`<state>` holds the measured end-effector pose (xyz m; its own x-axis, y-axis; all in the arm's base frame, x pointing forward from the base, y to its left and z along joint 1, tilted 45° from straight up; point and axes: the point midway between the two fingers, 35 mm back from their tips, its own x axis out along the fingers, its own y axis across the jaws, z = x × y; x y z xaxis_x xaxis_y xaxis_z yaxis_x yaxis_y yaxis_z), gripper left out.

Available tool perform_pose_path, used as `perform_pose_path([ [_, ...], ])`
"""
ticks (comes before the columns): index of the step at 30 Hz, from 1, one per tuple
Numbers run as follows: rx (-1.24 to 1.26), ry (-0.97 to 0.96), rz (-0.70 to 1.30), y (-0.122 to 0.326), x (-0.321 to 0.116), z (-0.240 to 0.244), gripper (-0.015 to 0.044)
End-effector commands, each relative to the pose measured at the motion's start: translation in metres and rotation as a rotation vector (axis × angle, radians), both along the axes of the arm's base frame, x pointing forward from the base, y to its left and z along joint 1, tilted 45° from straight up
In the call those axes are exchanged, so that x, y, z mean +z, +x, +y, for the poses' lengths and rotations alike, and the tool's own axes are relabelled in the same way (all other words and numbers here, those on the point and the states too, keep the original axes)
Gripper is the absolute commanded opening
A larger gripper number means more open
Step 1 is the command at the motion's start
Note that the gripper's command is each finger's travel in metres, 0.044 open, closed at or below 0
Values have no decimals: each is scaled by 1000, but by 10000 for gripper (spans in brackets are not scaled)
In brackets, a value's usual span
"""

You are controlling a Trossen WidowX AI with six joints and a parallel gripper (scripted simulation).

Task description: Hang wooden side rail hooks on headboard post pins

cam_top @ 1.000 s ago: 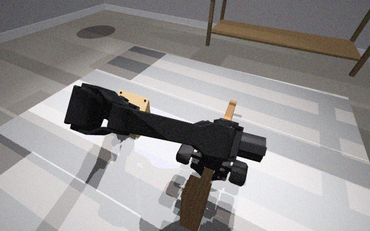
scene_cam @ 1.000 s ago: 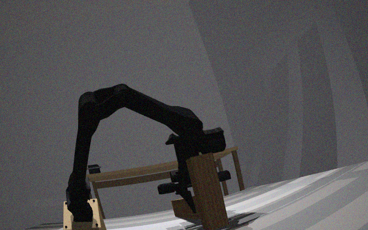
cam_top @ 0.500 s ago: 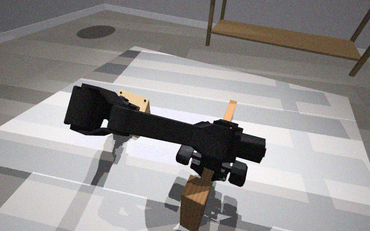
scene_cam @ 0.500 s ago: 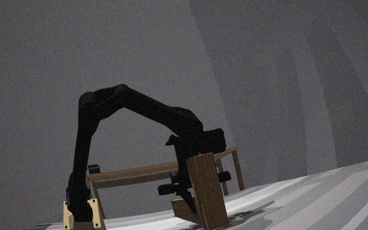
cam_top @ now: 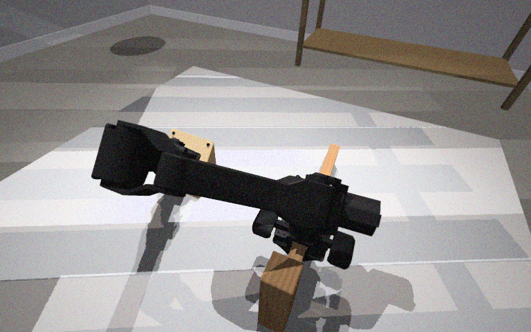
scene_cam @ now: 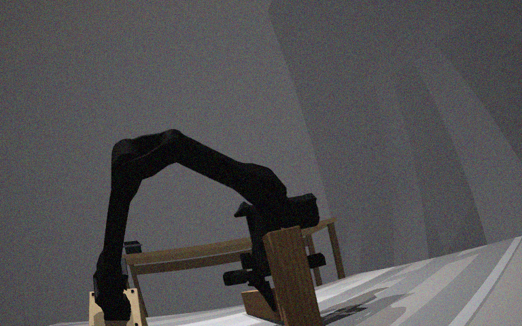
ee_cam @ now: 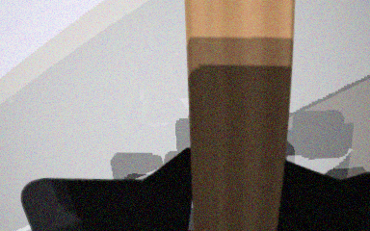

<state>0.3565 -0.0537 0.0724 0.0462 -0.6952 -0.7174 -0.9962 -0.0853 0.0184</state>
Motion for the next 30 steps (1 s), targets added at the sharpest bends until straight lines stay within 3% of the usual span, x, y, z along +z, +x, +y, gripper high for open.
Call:
perform_pose_path([
  [1, 5, -9, -20, 2, 5, 0, 0],
  [29, 5, -9, -20, 2, 2, -3, 0],
  [30, 7, -2, -2, 0, -2, -1, 26],
])
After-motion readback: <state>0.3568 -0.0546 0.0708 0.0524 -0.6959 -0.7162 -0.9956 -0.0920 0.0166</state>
